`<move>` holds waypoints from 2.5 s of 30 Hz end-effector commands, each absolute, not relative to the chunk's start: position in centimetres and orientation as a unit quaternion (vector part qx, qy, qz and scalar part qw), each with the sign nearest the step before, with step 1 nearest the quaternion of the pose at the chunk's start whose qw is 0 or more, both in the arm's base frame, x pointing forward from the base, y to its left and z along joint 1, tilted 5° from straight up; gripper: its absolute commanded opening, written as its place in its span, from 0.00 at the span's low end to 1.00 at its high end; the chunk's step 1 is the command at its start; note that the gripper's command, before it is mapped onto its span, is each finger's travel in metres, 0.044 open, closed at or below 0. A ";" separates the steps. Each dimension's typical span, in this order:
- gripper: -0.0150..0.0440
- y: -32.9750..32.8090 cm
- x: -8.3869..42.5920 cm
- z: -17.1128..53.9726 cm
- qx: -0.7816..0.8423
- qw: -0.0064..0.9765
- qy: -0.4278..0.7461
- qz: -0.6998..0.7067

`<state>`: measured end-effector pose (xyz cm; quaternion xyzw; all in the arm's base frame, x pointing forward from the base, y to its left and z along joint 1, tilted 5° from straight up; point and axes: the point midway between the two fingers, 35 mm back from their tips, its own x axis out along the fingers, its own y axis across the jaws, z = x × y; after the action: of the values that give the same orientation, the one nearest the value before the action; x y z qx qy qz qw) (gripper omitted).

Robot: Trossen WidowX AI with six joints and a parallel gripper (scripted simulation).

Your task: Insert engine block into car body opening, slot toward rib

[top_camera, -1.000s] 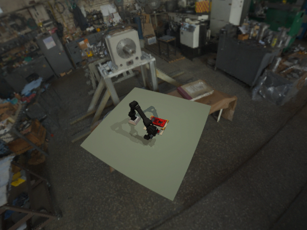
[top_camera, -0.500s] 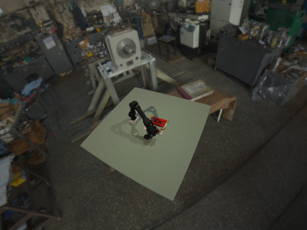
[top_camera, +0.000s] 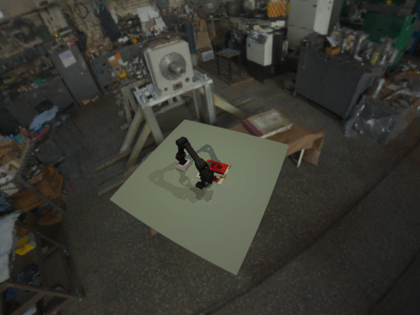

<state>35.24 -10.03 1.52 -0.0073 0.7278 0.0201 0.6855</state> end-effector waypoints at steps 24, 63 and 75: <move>0.25 -10.4 34.9 10.2 -0.011 0.689 0.724 0.017; 0.25 -10.3 32.6 7.7 -0.003 0.896 0.443 0.020; 0.25 -10.3 32.5 7.7 -0.004 0.901 0.433 0.020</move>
<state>32.50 -10.39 7.51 -0.0017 0.4421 0.0167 0.8968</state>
